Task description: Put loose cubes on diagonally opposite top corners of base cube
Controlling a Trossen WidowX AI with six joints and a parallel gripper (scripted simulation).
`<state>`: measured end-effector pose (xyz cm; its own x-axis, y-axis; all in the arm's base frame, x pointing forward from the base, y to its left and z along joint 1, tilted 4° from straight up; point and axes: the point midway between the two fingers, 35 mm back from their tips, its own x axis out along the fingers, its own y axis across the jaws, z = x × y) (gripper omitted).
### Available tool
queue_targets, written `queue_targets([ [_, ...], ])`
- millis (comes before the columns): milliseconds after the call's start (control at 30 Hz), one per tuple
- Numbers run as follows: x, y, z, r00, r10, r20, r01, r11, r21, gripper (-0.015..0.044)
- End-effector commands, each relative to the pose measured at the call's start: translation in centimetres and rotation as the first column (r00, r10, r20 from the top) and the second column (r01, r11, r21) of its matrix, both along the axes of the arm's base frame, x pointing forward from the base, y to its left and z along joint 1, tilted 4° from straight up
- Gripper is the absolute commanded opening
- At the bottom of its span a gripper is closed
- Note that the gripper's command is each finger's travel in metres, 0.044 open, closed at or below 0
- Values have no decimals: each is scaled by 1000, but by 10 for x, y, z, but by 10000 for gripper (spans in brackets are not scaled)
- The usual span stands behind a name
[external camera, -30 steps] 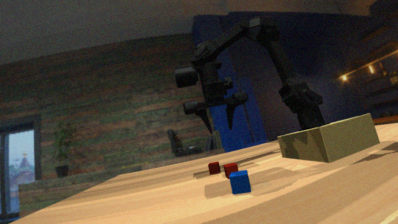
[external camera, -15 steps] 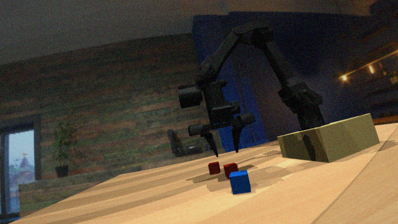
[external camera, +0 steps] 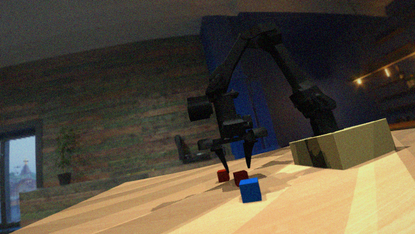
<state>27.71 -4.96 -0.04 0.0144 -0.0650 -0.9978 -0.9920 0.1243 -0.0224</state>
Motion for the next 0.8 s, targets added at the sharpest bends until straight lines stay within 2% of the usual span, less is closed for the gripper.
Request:
queue_targets([
  [0, -1, -1, -8, 1000, 7, -7, -7, 1000, -3, 265],
  [333, -2, -2, -21, 1000, 7, -7, -7, 1000, -3, 265],
  [533, -2, -2, -21, 1000, 7, -7, -7, 1000, -3, 107],
  [767, -1, -2, -18, 1000, 3, -7, -3, 1000, -2, 105],
])
